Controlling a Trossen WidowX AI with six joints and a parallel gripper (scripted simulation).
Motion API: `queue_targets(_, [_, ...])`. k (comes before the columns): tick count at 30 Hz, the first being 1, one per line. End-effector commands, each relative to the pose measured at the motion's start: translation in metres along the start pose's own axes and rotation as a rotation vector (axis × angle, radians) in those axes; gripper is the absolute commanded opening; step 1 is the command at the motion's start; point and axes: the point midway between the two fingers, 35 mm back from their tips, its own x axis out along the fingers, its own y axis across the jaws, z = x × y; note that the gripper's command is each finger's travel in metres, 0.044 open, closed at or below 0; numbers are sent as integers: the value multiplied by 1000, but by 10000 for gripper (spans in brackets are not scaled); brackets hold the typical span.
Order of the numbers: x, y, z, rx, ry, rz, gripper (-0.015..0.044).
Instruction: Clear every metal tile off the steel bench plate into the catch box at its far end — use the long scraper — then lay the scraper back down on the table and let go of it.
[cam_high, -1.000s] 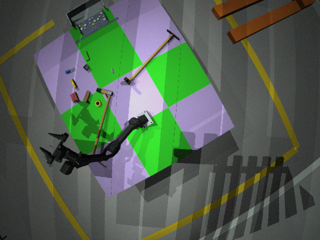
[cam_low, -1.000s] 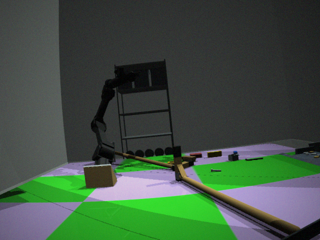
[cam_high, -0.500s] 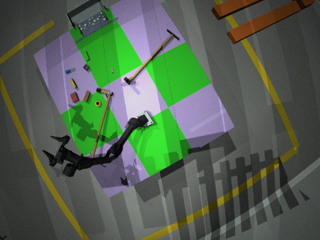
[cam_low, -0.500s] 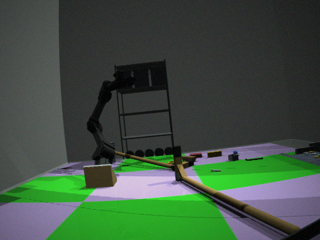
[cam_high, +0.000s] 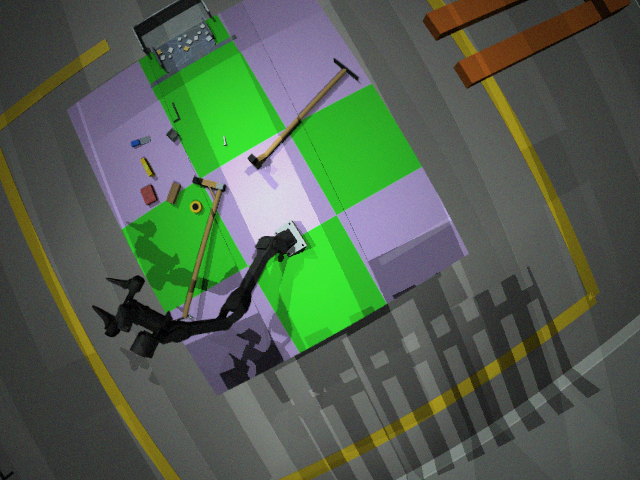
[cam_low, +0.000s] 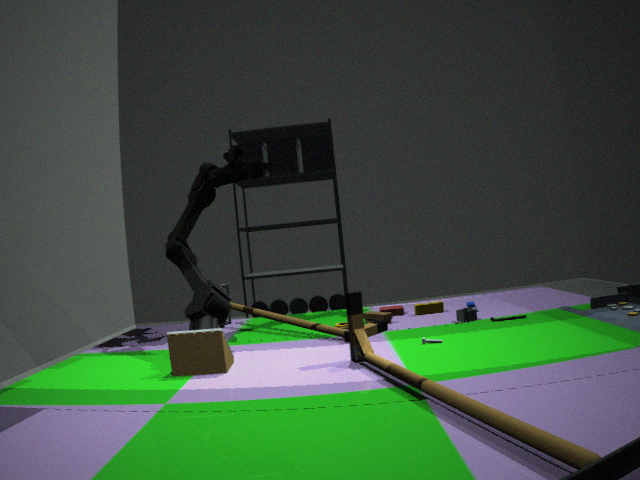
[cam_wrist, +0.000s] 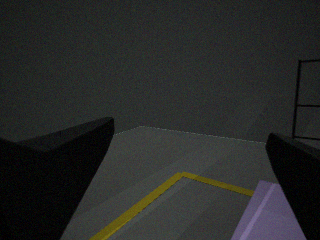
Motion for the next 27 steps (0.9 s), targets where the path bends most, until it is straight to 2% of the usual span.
queue_targets(1, [-8, 6, -6, -13, 22, 16, 440])
queue_targets(27, [-55, 27, -35, -47, 197, 118, 440])
